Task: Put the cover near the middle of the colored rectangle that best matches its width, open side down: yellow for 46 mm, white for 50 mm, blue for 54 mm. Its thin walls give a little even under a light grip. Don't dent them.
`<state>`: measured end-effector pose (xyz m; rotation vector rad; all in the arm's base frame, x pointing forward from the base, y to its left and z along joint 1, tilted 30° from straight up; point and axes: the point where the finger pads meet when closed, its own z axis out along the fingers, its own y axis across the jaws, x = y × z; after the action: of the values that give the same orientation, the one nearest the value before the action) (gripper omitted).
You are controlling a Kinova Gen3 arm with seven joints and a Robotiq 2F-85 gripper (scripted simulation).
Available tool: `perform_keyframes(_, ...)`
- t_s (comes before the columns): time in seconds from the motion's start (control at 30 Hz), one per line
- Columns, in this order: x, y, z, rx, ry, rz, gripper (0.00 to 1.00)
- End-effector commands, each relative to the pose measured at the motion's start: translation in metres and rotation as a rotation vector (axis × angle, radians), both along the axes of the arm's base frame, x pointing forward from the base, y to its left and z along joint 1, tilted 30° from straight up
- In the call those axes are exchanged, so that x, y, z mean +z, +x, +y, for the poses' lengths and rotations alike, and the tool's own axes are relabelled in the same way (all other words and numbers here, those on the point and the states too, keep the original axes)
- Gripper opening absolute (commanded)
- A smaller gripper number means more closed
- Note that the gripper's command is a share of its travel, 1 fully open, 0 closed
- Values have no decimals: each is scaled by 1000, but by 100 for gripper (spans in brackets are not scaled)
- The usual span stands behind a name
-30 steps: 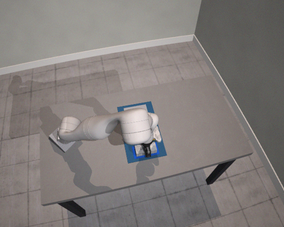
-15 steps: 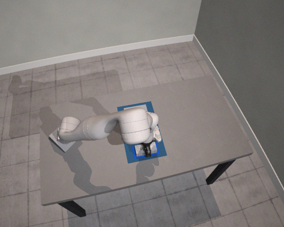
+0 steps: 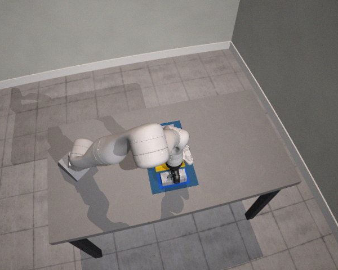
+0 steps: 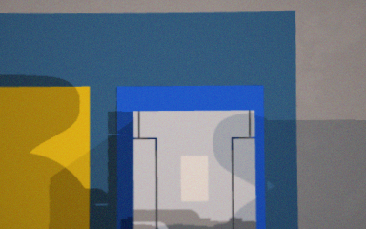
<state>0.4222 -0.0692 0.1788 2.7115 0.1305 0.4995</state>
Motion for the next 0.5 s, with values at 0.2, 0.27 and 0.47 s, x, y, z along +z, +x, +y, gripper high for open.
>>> perform_keyframes(0.2, 27, -11, 11, 0, 1, 0, 100)
perform_keyframes(0.27, 33, -13, 13, 0, 1, 0, 100)
perform_keyframes(0.47, 47, -19, 19, 0, 1, 0, 100)
